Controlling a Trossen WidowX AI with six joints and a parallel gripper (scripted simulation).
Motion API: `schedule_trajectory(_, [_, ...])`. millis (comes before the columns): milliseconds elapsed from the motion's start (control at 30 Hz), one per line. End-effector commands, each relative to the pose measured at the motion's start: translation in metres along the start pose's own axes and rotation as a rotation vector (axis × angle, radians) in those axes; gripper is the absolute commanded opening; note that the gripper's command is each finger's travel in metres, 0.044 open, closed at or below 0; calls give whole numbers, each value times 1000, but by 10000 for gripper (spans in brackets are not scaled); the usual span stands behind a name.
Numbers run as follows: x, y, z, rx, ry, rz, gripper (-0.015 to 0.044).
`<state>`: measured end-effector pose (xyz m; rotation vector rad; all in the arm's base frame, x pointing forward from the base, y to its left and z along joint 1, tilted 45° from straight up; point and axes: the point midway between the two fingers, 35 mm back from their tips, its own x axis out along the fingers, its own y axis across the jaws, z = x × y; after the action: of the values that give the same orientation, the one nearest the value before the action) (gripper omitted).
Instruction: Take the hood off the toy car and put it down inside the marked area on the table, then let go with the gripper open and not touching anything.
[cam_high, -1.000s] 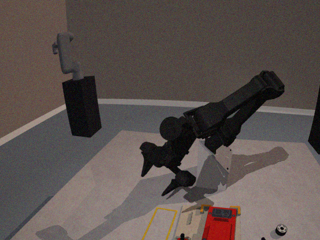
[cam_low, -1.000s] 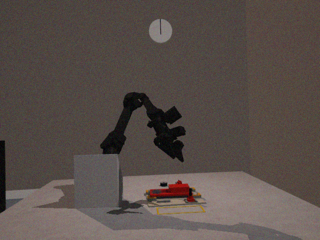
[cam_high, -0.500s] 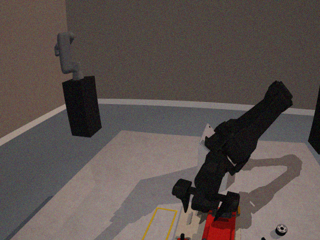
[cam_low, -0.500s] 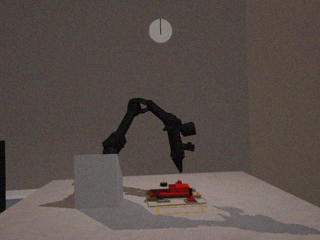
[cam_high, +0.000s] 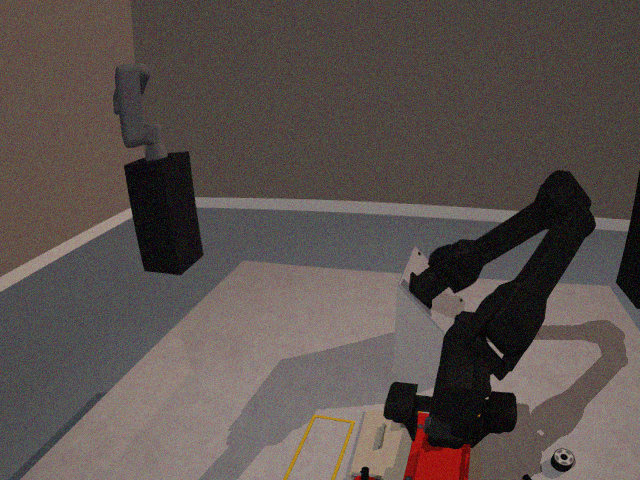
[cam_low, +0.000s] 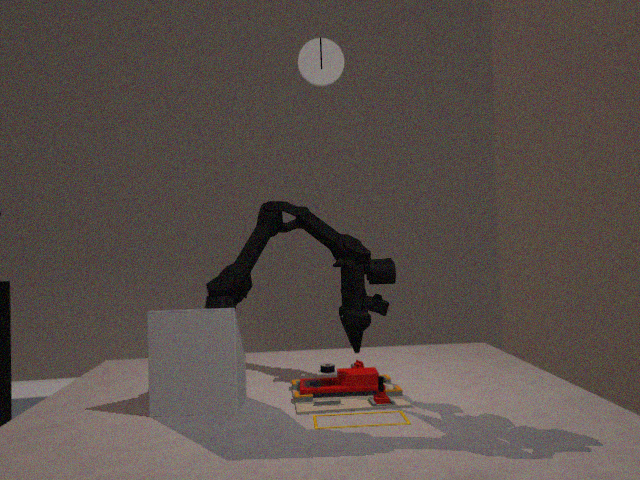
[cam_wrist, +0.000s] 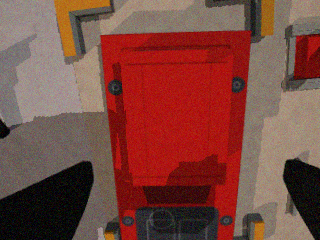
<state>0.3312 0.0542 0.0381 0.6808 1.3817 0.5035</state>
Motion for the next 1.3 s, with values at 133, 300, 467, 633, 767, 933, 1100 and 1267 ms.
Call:
schedule_trajectory(133, [4,2,2,-3,-1,6,440])
schedule_trajectory(300, [7,2,2,-3,-1,6,440])
schedule_trajectory(467, [11,2,2,-3,-1,6,440])
schedule_trajectory(633, [14,2,2,-3,-1,6,440])
schedule_trajectory(767, [16,2,3,-3,-1,6,440])
schedule_trajectory(933, [19,2,3,-3,-1,6,440])
schedule_trajectory(1100, [22,2,3,-3,-1,6,440])
schedule_trajectory(1267, [25,2,3,-3,-1,6,440])
